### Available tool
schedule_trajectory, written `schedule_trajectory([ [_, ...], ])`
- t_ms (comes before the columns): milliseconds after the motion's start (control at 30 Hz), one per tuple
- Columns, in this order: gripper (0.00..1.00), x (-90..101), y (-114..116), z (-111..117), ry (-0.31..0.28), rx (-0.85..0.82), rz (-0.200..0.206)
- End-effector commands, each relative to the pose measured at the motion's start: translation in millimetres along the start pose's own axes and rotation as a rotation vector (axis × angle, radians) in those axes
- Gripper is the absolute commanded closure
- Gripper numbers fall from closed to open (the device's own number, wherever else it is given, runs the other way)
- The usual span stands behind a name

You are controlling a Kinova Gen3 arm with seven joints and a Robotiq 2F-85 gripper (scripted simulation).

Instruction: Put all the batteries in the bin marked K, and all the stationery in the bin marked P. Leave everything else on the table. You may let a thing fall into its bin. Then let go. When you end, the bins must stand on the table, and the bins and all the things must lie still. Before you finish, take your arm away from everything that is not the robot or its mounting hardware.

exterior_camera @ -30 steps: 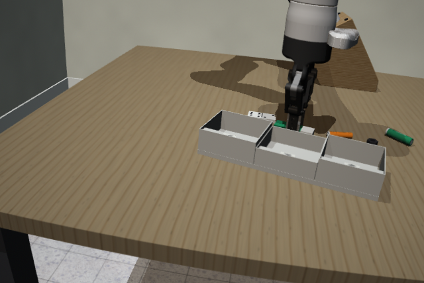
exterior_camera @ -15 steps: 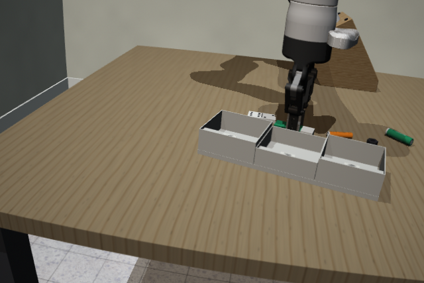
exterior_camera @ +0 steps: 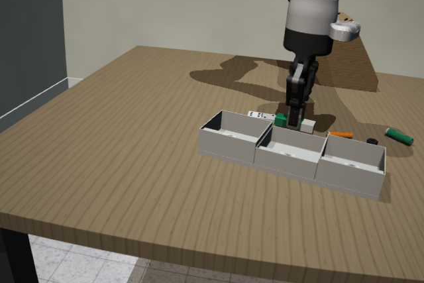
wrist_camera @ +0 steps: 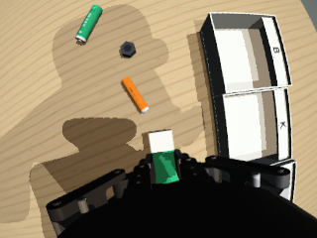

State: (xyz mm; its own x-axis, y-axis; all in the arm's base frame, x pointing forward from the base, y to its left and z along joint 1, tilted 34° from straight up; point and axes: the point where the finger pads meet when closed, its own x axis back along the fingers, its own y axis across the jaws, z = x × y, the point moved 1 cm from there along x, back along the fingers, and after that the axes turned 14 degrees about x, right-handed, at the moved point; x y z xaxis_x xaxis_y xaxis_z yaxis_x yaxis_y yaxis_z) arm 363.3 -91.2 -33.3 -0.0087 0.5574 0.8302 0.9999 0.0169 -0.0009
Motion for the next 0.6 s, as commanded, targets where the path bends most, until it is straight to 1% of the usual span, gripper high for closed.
schedule_trajectory([
  [0,0.81,12.6,5,0,0.004,-0.003,-0.015],
  [33,0.81,15.9,5,0,0.004,-0.003,-0.015],
  [100,0.81,15.9,5,0,0.004,-0.003,-0.015],
  [433,0.81,49.3,4,0,0.004,-0.003,-0.015],
  [567,0.81,49.3,4,0,0.004,-0.003,-0.015],
])
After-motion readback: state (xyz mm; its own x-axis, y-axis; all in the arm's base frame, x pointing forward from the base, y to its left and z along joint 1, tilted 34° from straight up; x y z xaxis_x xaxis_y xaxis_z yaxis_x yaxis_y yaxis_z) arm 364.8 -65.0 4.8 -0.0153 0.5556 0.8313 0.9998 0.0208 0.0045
